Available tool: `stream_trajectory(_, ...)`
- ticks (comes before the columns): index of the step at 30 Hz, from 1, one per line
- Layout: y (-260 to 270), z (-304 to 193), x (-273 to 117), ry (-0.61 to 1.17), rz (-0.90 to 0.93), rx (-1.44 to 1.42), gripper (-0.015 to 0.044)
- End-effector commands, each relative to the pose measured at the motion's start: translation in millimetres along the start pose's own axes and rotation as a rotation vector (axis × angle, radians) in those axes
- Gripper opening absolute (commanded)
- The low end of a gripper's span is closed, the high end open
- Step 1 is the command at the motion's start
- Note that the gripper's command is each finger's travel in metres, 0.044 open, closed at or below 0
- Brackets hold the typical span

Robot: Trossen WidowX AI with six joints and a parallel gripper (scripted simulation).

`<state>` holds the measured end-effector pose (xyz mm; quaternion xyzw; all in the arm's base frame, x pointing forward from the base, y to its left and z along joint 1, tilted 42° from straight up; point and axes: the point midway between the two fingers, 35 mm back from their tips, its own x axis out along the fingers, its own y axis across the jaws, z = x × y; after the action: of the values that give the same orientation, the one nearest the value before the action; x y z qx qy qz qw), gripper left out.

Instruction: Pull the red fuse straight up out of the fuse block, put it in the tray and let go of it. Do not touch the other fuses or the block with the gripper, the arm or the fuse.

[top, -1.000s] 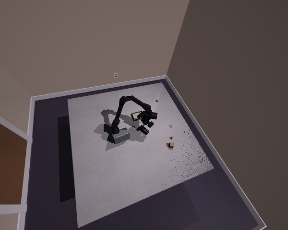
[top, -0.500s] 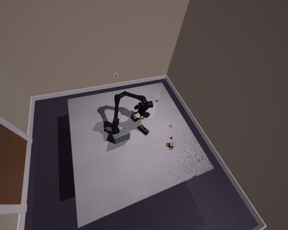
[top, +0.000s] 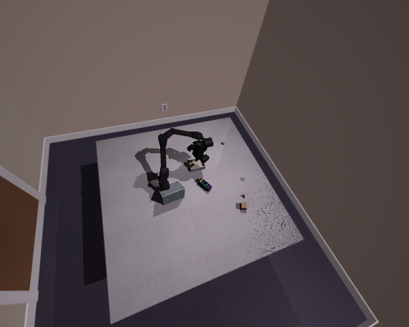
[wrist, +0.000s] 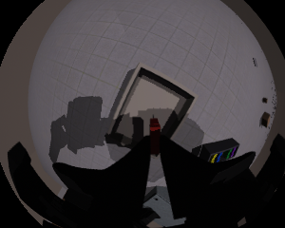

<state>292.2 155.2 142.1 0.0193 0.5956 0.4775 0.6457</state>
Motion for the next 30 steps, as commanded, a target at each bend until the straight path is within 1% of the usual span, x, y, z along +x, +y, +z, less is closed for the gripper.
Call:
stream_trajectory(1,2.0,-0.1,5.8,-0.002,0.006,0.004,0.0)
stream_trajectory(21,2.9,-0.3,35.2,-0.004,0.008,0.004,0.0)
stream_trajectory(30,2.5,0.4,32.1,-0.001,0.002,-0.003,0.0236)
